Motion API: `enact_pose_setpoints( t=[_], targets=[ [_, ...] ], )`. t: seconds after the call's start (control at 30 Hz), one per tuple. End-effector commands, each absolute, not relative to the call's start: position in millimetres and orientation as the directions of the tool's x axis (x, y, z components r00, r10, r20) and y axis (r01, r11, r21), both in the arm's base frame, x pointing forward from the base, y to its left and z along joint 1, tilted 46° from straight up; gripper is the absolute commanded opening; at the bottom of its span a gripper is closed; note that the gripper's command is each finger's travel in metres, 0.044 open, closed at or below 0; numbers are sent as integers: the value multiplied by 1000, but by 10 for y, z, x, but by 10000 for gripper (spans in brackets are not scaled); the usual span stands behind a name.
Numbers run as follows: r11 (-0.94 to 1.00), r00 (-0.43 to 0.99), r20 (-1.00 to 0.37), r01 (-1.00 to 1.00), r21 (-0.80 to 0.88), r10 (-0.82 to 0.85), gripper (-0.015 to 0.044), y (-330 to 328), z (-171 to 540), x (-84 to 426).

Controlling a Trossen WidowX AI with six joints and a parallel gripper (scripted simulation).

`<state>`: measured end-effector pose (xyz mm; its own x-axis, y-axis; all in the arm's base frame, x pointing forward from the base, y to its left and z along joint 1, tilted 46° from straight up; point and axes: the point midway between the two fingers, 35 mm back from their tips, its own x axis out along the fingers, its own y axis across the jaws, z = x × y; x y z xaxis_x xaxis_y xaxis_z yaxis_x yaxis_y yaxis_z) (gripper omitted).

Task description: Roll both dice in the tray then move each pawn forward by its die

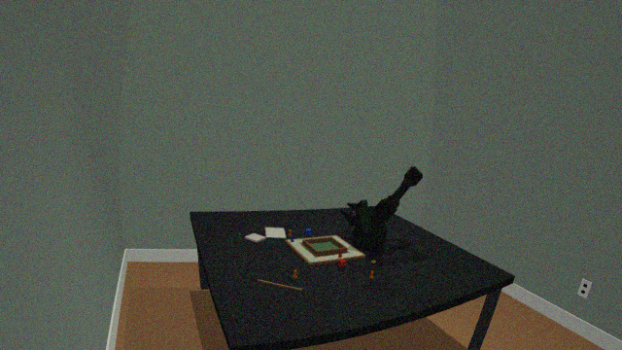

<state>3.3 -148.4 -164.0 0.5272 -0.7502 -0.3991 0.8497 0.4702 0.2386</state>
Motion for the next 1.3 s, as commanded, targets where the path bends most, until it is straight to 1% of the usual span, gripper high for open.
enact_pose_setpoints(
  t=[0.0, 0.13, 0.3, 0.37, 0.63, 0.8, 0.97, 1.07, 1.27],
  targets=[
    [475, 533, -401, 846, 241, -746, 374, -1488, -1641, 34],
    [563, 633, -429, 773, 294, -645, 275, -1581, -1652, 67],
    [666, 747, -469, 651, 366, -472, 275, -1770, -1614, 183],
    [737, 749, -517, 610, 292, -415, 275, -1820, -1605, 209],
    [821, 820, -559, 400, 407, -122, 275, -2130, -1376, 725],
    [859, 809, -585, 261, 440, 54, 275, -2178, -1167, 1200],
    [862, 766, -606, 146, 486, 212, 275, -2092, -911, 1712],
    [884, 705, -652, 75, 462, 281, 275, -1946, -759, 1984],
    [848, 613, -664, -18, 530, 428, 275, -1536, -367, 2548]
  ],
)
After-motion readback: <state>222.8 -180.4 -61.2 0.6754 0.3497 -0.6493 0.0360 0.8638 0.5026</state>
